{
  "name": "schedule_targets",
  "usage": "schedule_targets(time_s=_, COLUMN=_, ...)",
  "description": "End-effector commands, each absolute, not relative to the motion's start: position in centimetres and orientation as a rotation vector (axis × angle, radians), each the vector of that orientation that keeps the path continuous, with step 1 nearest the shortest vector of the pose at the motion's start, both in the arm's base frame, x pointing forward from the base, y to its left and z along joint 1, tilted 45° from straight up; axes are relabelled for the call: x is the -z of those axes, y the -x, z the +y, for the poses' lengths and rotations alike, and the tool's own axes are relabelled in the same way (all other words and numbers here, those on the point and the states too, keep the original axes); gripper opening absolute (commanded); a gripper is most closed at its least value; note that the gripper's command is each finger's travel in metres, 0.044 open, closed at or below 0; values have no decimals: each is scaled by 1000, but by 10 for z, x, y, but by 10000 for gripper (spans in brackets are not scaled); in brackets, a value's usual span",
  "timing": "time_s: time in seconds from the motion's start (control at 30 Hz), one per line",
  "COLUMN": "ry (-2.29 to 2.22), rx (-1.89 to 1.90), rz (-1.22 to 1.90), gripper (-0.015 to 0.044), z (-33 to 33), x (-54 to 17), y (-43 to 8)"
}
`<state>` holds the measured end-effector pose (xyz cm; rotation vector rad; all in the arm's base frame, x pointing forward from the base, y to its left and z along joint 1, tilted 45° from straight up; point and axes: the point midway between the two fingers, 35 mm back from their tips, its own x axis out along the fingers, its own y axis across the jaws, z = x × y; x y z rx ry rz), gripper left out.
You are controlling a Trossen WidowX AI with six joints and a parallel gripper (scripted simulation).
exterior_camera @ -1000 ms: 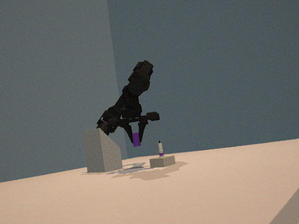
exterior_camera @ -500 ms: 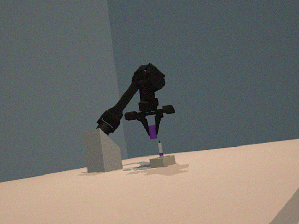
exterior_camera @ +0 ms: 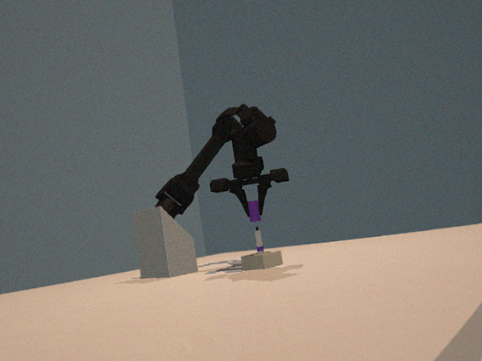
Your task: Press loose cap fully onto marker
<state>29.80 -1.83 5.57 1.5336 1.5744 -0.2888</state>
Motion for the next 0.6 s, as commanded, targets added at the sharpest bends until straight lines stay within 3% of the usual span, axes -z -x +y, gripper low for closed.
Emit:
schedule_targets(time_s=0.0, ry=-1539, rx=290, rz=1575, gripper=0, z=-16, x=-54, y=-298)
schedule_targets(time_s=0.57, ry=-1539, rx=290, rz=1574, gripper=0, z=2, x=-35, y=-304)
